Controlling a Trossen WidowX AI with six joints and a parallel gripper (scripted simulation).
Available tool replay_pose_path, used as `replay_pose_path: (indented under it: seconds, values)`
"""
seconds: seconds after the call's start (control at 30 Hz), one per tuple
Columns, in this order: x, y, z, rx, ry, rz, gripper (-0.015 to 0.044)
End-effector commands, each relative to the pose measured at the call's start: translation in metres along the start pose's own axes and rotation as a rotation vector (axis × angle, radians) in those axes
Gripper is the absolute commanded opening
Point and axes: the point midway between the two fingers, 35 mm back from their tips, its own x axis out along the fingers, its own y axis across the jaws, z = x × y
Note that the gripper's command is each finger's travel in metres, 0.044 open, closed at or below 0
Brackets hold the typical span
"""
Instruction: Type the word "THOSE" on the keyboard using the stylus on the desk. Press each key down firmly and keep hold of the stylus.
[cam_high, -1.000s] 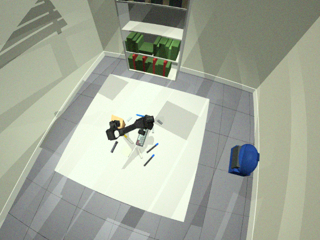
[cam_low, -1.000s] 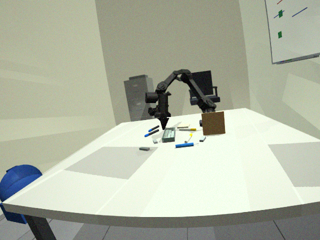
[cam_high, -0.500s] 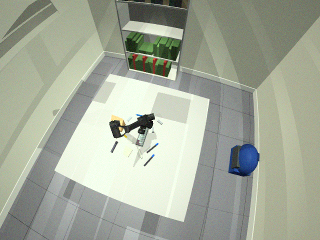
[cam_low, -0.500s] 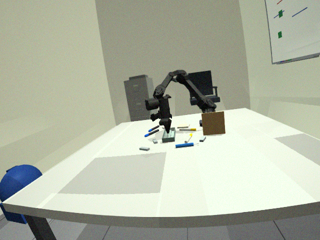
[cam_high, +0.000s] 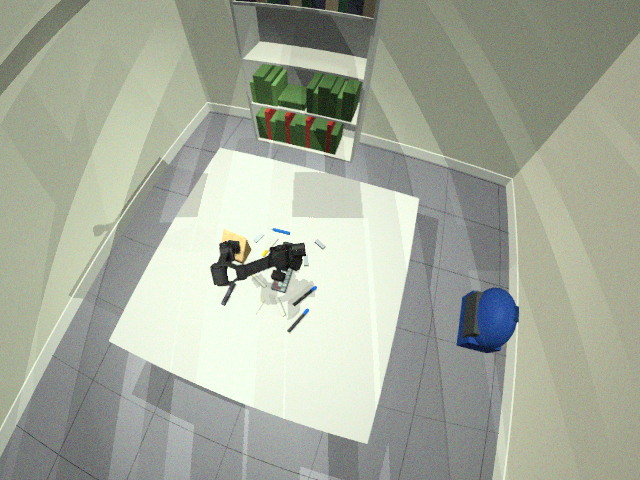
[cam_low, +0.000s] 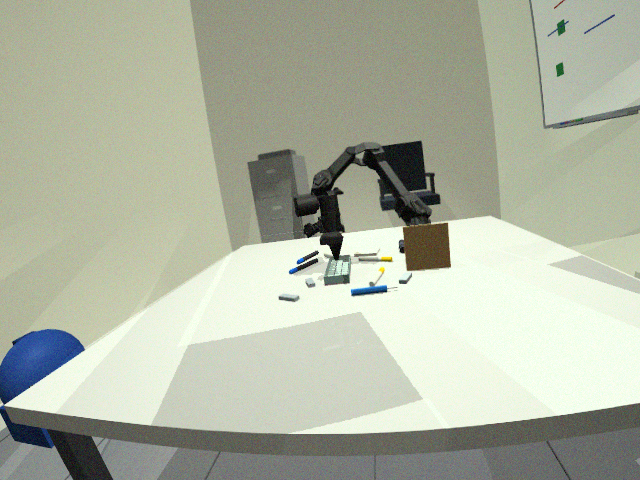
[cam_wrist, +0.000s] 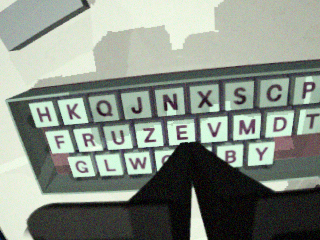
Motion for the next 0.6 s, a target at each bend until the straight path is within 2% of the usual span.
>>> replay_pose_path:
  seconds: [0.0,0.1,0.27,0.57]
  values:
    - [0.001,-0.002,-0.002,-0.009,0.004,-0.006,0.0000]
    - [0.001,-0.005,-0.002,-0.009,0.004,-0.005,0.0000]
    - [0.001,-0.070,-0.001,-0.009,0.004,-0.008,0.0000]
    - [0.001,-0.073,-0.001,-0.009,0.004,-0.009,0.0000]
